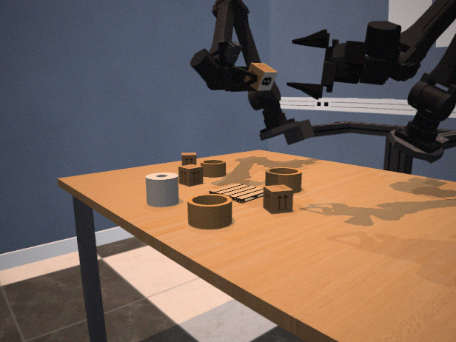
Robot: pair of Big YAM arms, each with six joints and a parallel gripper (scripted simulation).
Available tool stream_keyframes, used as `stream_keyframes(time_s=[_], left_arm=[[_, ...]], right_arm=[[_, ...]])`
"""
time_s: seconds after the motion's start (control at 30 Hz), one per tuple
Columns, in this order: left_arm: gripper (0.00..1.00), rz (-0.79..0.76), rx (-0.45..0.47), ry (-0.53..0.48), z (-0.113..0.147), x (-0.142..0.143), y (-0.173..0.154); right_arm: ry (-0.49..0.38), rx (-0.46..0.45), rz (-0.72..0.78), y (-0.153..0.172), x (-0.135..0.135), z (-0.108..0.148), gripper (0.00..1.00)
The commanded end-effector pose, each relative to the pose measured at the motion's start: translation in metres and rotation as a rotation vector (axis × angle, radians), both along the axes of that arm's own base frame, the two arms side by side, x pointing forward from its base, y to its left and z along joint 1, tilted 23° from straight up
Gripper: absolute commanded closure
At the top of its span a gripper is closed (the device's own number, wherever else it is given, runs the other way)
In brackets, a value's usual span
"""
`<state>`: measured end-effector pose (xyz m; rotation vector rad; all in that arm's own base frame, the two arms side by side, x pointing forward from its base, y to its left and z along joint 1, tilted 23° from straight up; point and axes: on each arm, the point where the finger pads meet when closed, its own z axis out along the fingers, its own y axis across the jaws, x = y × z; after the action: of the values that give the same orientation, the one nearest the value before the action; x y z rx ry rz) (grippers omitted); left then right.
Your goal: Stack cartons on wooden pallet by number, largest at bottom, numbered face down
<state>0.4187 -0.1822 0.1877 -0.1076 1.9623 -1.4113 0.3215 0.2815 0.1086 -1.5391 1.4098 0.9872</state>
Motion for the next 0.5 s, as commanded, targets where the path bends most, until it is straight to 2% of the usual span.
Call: stream_keyframes(time_s=[0.0,0.03,0.17,0.27,0.33,0.43,0.47], left_arm=[[0.00,-0.017,0.138,-0.080,0.011,0.014,0.004],[0.00,-0.022,0.171,-0.041,0.005,0.010,0.007],[0.00,0.017,0.301,-0.013,0.003,0.011,0.042],[0.00,0.053,0.432,-0.022,0.010,0.013,0.075],[0.00,0.073,0.519,-0.005,0.011,0.012,0.098],[0.00,0.109,0.645,-0.008,0.017,0.013,0.131],[0.00,0.116,0.685,-0.002,0.014,0.015,0.141]], right_arm=[[-0.031,-0.007,0.033,0.009,-0.016,0.005,0.50],[-0.035,-0.032,0.025,0.011,-0.023,-0.003,0.50],[-0.003,-0.168,-0.014,0.015,-0.061,-0.045,0.50],[0.037,-0.322,-0.048,0.015,-0.099,-0.097,0.50],[0.036,-0.403,-0.069,0.014,-0.120,-0.120,0.50],[0.031,-0.503,-0.095,0.013,-0.145,-0.148,0.50],[0.017,-0.513,-0.105,0.022,-0.144,-0.150,0.50]])
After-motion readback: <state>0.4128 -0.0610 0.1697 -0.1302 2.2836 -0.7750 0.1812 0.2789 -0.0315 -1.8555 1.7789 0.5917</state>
